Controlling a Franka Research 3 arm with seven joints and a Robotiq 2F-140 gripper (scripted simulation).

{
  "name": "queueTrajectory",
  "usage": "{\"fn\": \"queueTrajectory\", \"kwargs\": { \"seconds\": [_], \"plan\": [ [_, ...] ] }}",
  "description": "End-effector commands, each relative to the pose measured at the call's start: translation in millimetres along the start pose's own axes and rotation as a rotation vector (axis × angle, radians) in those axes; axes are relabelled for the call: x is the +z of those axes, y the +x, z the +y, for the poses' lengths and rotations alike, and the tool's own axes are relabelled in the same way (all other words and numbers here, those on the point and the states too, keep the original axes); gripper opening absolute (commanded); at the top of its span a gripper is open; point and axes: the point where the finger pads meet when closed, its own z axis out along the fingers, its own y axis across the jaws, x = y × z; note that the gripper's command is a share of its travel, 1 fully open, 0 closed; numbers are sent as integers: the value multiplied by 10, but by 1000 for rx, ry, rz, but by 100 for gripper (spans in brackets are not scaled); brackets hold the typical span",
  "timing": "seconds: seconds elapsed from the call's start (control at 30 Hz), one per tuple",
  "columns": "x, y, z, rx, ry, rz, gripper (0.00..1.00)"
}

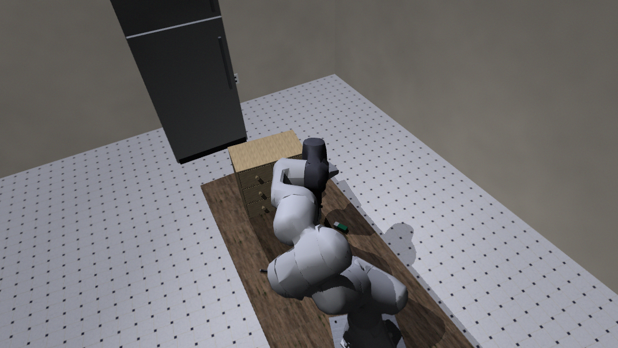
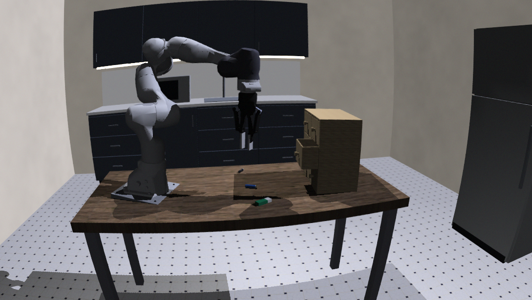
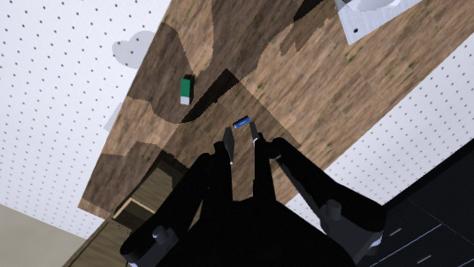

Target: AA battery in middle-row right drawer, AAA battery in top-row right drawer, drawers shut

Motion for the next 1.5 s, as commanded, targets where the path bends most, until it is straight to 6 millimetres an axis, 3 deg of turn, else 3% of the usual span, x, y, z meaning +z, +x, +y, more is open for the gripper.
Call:
{"fn": "queueTrajectory", "kwargs": {
  "seconds": [0.0, 0.13, 0.17, 0.5, 0.53, 0.67, 0.73, 0.83, 0.9, 1.0, 1.03, 1.17, 1.2, 1.47],
  "plan": [
    [115, 22, -141, -278, 26, 9, 20],
    [115, 22, -141, -387, 36, 13, 20],
    [230, -1, -153, -445, 24, 13, 20],
    [340, -29, -159, -711, 33, 21, 20],
    [446, -61, -157, -795, 26, 21, 20],
    [446, -61, -157, -864, 32, 24, 20],
    [546, -95, -151, -990, 29, 26, 20],
    [546, -95, -151, -1010, 31, 27, 20],
    [639, -130, -139, -1144, 30, 30, 20],
    [639, -130, -139, -1147, 30, 30, 20],
    [724, -167, -125, -1257, 28, 31, 20],
    [724, -167, -125, -1274, 29, 32, 20],
    [801, -202, -108, -1391, 29, 33, 20],
    [870, -236, -89, -1496, 29, 35, 20]
  ]
}}
